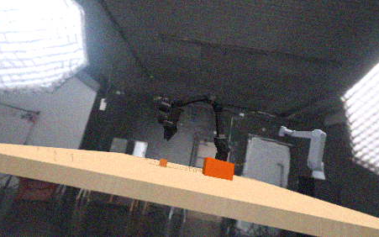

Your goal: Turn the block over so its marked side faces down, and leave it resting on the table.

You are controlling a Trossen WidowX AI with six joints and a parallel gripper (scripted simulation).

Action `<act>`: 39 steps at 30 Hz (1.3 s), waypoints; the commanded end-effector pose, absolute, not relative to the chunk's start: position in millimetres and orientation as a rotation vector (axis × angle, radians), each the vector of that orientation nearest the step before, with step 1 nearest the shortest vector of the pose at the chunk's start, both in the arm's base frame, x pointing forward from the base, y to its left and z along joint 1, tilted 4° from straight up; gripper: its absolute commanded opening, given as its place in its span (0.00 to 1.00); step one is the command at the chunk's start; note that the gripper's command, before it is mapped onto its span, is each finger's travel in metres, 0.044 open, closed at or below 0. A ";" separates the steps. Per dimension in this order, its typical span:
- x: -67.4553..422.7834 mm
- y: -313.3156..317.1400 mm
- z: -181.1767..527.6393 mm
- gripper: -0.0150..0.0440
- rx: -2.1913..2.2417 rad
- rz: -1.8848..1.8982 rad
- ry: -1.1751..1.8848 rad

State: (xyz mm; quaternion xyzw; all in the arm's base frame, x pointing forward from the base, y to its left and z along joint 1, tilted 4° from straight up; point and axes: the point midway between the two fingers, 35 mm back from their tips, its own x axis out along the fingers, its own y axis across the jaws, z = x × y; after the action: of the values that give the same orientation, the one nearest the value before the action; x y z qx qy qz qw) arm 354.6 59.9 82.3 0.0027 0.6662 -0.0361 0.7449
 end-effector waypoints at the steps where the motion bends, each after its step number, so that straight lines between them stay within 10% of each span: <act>1: 353.1 31.8 40.0 1.00 -0.032 -0.010 1.596; 39: 345.4 30.6 -32.2 1.00 -0.033 -0.007 1.601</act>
State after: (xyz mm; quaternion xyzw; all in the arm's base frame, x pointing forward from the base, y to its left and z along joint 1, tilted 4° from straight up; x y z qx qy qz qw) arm 348.3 30.4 -23.3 -0.0150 0.7131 -0.0059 0.7009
